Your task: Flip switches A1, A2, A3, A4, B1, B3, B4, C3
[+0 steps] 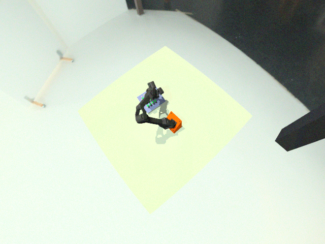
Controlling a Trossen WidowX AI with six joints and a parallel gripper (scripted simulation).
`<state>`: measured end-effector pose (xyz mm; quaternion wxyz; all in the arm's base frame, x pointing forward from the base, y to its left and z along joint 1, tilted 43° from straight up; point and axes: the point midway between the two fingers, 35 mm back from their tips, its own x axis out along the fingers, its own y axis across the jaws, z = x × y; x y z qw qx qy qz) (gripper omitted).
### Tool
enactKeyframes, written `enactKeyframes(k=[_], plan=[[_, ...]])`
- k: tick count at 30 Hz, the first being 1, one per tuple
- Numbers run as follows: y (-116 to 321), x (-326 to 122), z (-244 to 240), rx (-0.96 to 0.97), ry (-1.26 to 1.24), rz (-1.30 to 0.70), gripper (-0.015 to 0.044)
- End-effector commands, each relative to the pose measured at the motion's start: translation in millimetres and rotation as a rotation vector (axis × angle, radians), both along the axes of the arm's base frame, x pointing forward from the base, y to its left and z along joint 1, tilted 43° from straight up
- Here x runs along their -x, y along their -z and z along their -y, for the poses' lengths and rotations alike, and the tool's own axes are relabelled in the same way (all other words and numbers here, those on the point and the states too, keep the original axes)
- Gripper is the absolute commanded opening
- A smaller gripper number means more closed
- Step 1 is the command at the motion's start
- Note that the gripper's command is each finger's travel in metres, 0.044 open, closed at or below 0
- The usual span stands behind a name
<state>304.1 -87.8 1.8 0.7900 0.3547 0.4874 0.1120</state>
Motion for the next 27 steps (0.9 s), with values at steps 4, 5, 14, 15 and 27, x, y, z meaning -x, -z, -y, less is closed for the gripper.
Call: enactKeyframes(k=[4, 5, 14, 15, 27], plan=[[1.5, -0.3, -0.3, 0.001, 0.003, -0.004, 0.0000], [1.6, -0.4, -0.3, 0.001, 0.003, -0.004, 0.0000], [2.4, -1.0, -1.0, 0.001, 0.003, -0.004, 0.0000], [2.5, -1.1, -1.0, 0.001, 0.003, -0.004, 0.0000], [3.6, -1.9, -1.9, 0.001, 0.003, -0.004, 0.0000]])
